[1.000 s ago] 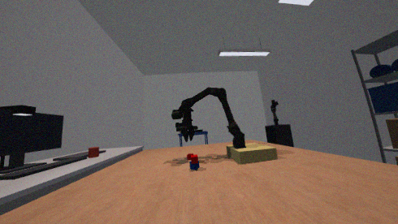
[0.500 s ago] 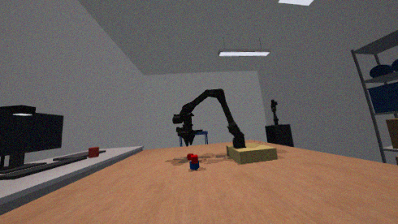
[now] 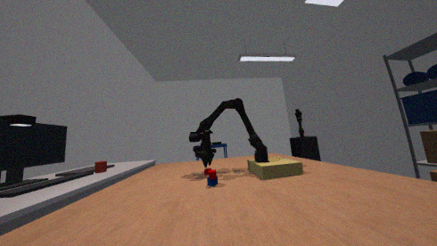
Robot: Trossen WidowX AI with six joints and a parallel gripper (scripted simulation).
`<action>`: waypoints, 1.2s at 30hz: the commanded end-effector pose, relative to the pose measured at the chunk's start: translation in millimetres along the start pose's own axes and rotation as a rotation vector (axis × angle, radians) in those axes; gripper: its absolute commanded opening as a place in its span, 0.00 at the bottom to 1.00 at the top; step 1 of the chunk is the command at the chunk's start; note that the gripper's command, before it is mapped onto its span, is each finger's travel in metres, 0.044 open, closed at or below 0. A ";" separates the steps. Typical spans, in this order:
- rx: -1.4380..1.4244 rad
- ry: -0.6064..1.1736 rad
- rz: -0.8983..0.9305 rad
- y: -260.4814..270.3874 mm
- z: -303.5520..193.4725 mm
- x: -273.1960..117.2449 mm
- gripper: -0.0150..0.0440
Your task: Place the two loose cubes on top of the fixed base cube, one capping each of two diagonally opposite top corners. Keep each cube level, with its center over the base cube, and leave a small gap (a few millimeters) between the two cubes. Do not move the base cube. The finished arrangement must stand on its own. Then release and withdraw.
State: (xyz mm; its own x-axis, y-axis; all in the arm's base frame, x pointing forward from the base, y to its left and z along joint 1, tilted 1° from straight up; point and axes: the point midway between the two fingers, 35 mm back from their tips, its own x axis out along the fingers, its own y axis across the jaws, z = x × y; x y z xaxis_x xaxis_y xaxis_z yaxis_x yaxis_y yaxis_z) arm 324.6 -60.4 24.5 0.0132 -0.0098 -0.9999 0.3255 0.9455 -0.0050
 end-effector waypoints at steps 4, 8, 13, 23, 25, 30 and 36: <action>-0.004 -0.004 -0.002 -0.3 1.0 10.9 0.70; -0.004 -0.004 -0.002 -0.3 1.0 17.5 0.70; -0.004 -0.004 -0.002 -0.4 0.8 25.6 0.70; -0.004 -0.003 -0.002 -0.4 0.5 32.9 0.53; -0.004 -0.003 -0.002 -0.4 0.5 32.9 0.44; -0.004 -0.003 -0.002 -0.4 0.9 30.9 0.43; -0.004 -0.004 -0.002 0.2 3.7 13.3 0.43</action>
State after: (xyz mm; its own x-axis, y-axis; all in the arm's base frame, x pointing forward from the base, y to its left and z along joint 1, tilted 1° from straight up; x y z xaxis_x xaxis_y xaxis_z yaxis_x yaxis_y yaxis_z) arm 324.8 -60.8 -0.9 0.0053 -0.0089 -0.9999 0.3254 0.9456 -0.0067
